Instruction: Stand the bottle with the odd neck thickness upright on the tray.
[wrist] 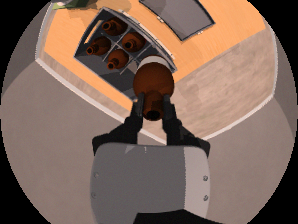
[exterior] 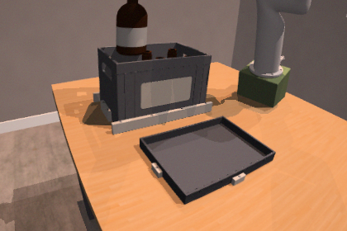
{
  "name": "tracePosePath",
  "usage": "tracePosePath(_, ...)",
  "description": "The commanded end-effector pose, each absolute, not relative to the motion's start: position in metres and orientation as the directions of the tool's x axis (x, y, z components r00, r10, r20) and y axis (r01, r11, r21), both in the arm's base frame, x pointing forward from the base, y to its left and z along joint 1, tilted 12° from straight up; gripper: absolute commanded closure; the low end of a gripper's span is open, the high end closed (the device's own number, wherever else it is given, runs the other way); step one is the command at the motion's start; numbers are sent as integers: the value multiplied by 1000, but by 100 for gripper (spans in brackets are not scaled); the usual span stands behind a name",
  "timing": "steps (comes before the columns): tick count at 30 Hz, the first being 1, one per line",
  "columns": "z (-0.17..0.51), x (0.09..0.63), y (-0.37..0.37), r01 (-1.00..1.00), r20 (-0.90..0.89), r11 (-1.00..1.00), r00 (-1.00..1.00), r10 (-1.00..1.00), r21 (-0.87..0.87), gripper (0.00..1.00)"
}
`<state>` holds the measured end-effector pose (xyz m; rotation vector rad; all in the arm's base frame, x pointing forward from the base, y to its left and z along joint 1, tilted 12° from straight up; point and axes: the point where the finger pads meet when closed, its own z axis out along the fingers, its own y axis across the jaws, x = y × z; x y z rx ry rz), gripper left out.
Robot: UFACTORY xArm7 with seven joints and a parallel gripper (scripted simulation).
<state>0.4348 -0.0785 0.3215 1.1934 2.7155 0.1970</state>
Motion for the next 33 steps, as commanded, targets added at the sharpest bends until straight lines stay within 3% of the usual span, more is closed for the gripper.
tracePosePath(1, 323, 434, -76, 717, -103, 671, -665, 740, 190, 100)
tracePosePath(33, 322, 421, -42, 717, -103, 671, -665, 740, 190, 100)
